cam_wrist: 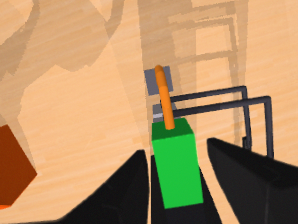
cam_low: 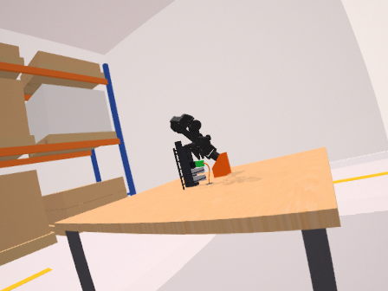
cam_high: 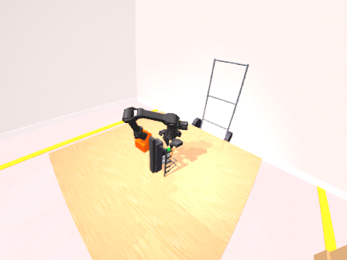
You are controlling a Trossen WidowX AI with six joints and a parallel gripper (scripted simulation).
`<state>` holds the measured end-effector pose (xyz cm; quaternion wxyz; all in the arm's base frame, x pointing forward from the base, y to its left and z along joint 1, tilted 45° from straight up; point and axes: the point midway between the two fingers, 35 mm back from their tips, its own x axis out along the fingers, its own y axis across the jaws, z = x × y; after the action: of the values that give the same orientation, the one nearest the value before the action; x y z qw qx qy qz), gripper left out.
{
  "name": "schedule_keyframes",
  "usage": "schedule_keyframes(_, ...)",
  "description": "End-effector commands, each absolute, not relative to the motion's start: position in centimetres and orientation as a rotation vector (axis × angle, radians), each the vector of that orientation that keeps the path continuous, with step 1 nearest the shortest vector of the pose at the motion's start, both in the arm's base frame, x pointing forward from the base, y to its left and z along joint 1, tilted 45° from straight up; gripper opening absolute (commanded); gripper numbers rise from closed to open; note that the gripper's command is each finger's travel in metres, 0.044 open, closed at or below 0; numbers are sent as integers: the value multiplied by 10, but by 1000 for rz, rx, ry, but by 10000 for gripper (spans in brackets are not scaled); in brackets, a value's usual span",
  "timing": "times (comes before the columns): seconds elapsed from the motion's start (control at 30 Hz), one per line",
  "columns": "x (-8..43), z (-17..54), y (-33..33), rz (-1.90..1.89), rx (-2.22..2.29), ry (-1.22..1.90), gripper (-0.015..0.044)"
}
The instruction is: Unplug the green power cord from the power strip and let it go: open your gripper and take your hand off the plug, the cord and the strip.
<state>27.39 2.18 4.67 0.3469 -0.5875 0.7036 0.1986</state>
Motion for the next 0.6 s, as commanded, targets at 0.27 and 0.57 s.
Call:
schedule_keyframes(0.27, 270, 52, 13, 517, -1533, 1827, 160)
schedule_keyframes(0.57, 270, 45, 6, 517, -1533, 1827, 160)
